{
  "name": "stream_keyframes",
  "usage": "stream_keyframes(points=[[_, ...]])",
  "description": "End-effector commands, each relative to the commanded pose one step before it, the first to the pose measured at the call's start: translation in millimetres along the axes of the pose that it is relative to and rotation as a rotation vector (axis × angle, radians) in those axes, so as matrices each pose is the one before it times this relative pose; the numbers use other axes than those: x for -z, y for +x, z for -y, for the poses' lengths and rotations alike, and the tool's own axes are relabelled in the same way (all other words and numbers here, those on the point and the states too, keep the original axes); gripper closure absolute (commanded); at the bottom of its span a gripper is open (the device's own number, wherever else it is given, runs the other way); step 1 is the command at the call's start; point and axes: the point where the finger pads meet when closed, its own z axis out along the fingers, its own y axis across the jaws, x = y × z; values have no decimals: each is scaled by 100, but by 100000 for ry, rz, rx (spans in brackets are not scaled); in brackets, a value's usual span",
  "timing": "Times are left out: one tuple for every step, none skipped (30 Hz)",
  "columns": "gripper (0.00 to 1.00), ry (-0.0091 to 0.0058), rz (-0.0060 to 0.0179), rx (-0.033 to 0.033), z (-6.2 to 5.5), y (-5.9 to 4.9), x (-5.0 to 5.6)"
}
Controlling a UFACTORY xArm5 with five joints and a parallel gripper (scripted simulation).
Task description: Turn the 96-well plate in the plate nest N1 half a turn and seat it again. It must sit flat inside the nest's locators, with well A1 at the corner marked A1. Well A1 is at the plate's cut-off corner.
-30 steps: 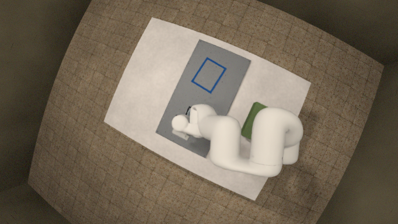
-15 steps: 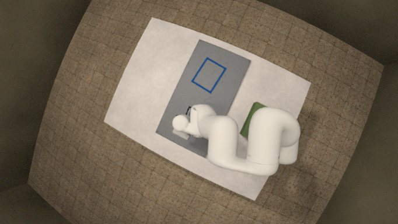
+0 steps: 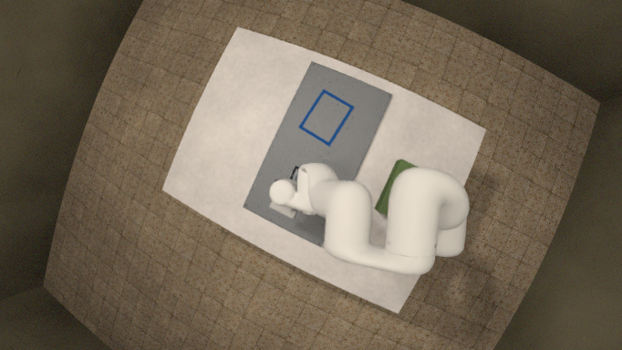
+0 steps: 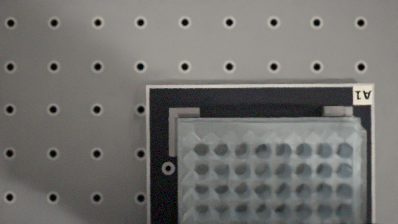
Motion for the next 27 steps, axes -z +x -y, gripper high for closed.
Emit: stream_keyframes(points=[[100,-654,670,0,-131,53,61],[100,0,0,0,0,0,-17],[100,0,0,0,0,0,-17],[100,0,0,0,0,0,-17],[100,0,0,0,0,0,-17],[100,0,0,0,0,0,-17],[100,0,0,0,0,0,-17],[100,0,0,0,0,0,-17],[100,0,0,0,0,0,-17],[100,0,0,0,0,0,-17],[100,0,0,0,0,0,-17],[100,0,0,0,0,0,0],[100,0,0,0,0,0,0],[100,0,0,0,0,0,-17],[100,0,0,0,0,0,-17],[100,0,0,0,0,0,-17],[100,0,0,0,0,0,-17],[100,0,0,0,0,0,-17],[100,0,0,0,0,0,-17],[100,0,0,0,0,0,-17],[100,0,0,0,0,0,-17],[100,0,0,0,0,0,-17],[100,0,0,0,0,0,-17],[100,0,0,0,0,0,-17],[100,0,0,0,0,0,-17],[100,0,0,0,0,0,-17],[100,0,0,0,0,0,-17]])
